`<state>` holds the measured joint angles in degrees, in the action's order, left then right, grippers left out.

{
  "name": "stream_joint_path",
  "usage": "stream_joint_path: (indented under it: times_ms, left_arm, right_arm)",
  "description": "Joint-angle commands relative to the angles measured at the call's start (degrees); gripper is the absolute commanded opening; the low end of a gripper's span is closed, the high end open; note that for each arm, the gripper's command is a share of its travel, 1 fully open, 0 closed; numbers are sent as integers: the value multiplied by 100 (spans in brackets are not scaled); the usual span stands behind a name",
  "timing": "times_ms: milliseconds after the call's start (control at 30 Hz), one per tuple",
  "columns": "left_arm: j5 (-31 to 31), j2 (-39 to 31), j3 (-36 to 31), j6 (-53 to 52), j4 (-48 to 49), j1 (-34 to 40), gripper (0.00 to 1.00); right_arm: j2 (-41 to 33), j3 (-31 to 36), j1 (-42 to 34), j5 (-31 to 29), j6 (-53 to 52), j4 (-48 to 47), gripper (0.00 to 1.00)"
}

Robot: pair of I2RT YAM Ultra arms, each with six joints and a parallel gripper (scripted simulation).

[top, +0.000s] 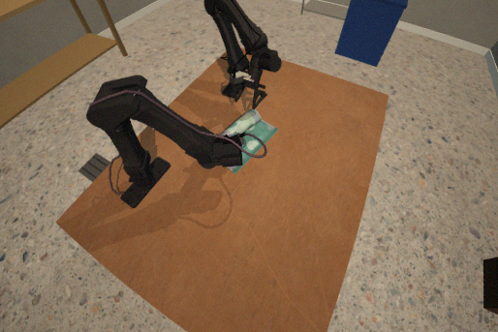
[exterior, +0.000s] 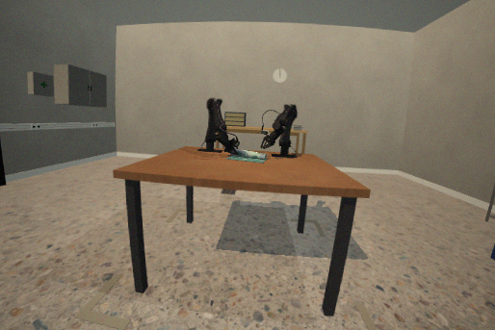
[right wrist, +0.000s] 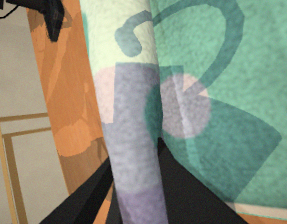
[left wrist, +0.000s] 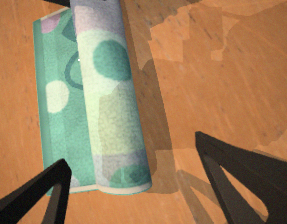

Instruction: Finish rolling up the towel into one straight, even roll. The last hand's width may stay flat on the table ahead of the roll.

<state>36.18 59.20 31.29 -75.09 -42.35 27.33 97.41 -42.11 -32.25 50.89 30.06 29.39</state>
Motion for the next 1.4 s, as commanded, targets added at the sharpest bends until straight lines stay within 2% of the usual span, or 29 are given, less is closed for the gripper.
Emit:
stream_joint_path:
  times_ms: [0, 200, 567, 900, 1133, 1367]
  left_arm:
    - [-253, -527, -343, 438, 847, 249, 97]
    - [-445, -708, -496, 603, 1045, 389, 98]
    - [-169, -155, -193, -6, 975, 93, 98]
    - [-218, -74, -835, 86, 1723, 157, 98]
    - [-272, 219, -1436, 204, 2678, 236, 98]
    - [-355, 544, -1318, 408, 3017, 413, 98]
  right_arm:
    - [228, -317, 107, 431, 272, 529, 28]
    - [417, -453, 145, 535, 443, 769, 28]
    - [641, -387, 147, 536, 506, 547, 28]
    - [642, -389, 147, 537, 508, 550, 28]
    - [642, -389, 147, 537, 509, 550, 28]
    - [643, -389, 147, 537, 509, 550, 28]
